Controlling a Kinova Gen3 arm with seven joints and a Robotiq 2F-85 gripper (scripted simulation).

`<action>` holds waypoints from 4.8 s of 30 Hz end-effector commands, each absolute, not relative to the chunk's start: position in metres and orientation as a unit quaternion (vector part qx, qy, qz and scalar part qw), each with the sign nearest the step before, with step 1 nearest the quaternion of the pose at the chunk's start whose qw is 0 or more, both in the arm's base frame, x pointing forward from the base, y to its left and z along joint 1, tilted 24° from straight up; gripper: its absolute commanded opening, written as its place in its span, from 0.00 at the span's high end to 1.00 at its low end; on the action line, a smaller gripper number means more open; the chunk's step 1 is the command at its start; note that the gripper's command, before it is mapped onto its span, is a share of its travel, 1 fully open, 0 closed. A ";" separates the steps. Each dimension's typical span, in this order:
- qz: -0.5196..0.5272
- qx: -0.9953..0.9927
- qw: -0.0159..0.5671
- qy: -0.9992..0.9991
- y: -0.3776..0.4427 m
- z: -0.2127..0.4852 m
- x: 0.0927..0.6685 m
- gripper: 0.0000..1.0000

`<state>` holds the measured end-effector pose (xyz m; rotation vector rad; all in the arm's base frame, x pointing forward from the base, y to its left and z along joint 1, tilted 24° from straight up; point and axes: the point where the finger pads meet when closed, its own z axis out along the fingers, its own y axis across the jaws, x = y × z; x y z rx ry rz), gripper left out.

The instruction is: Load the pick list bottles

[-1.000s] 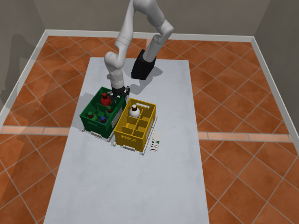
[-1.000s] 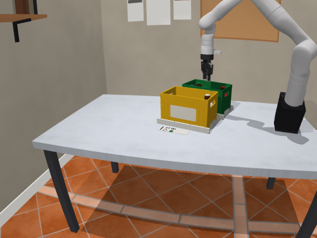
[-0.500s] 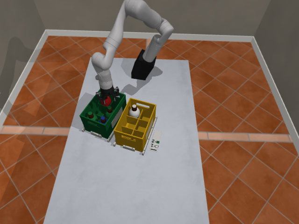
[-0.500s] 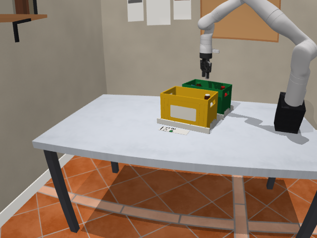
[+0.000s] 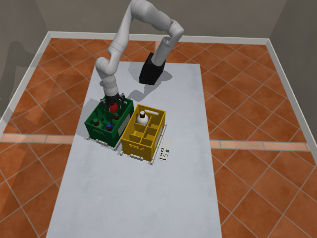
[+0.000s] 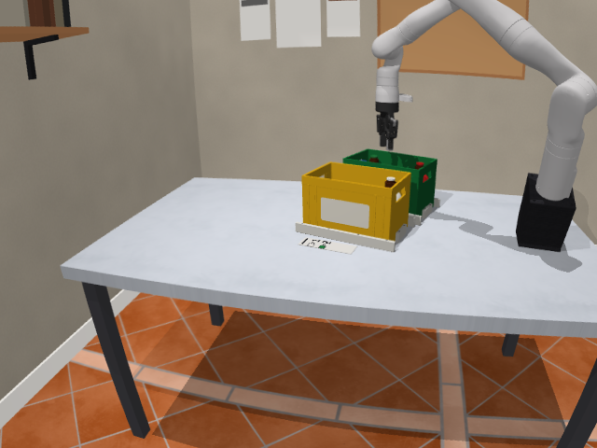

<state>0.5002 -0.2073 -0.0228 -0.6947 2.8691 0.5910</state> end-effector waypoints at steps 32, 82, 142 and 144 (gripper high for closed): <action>0.195 -0.230 0.066 0.951 -0.193 -0.057 0.502 0.33; 0.195 -0.230 0.066 0.951 -0.178 -0.090 0.503 0.52; 0.195 -0.230 0.066 0.951 -0.182 -0.082 0.503 0.60; 0.195 -0.230 0.066 0.951 -0.183 -0.079 0.503 0.90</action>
